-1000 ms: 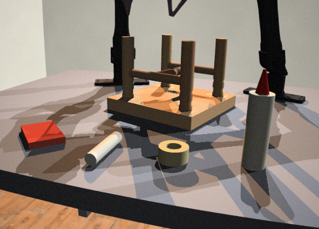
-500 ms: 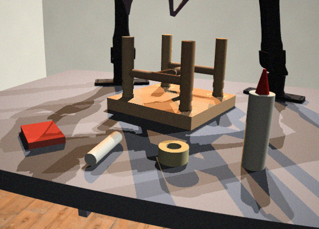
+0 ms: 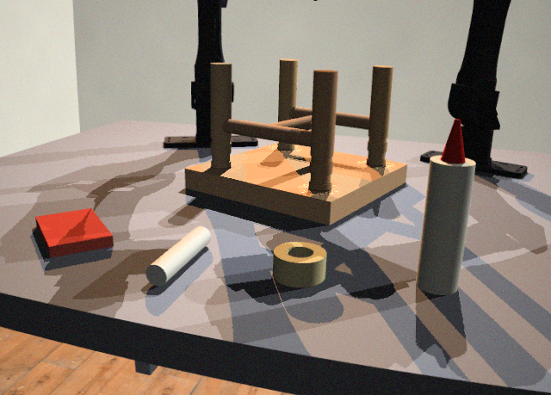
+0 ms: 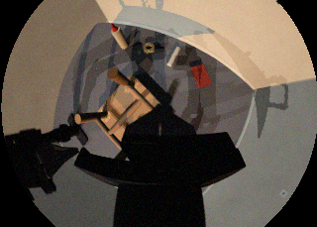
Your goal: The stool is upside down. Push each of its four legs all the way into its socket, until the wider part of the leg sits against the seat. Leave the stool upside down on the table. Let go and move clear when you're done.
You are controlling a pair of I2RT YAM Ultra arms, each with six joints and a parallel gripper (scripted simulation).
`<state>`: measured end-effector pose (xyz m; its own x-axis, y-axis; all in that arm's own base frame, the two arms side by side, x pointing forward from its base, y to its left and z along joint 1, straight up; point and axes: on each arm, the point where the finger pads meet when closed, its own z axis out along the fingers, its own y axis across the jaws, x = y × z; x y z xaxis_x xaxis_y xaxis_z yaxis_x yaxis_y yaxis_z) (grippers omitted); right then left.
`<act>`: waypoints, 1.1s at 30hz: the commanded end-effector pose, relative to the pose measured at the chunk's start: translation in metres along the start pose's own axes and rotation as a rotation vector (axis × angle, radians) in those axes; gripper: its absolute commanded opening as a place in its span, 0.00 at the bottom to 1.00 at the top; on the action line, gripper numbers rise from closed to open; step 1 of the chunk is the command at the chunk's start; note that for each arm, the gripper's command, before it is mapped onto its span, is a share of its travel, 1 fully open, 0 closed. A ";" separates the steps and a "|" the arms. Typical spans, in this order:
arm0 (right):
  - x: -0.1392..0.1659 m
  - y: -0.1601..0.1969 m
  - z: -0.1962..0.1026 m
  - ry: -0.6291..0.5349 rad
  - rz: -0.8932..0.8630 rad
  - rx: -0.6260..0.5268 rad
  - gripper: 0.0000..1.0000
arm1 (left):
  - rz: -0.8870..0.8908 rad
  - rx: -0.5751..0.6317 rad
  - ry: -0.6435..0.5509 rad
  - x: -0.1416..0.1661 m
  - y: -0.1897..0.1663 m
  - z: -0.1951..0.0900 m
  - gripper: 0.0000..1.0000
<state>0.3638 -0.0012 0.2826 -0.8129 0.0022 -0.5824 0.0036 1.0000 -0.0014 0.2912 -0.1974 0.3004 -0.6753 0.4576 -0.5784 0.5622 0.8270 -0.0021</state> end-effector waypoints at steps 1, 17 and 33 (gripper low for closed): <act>-0.037 0.004 -0.008 -0.211 0.002 -0.007 0.00 | -0.031 -0.025 -0.220 -0.031 0.017 -0.019 0.00; -0.084 0.006 -0.056 -0.702 0.001 -0.011 0.00 | -0.208 -0.312 -0.736 -0.065 0.142 -0.074 0.00; -0.088 0.003 -0.098 -0.987 0.006 -0.011 0.00 | -0.266 -0.559 -0.991 -0.038 0.213 -0.123 0.00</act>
<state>0.3836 0.0010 0.3949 -0.0515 -0.0003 -0.9987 0.0000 1.0000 -0.0003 0.3841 -0.0044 0.3846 -0.0882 0.0018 -0.9961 0.0134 0.9999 0.0006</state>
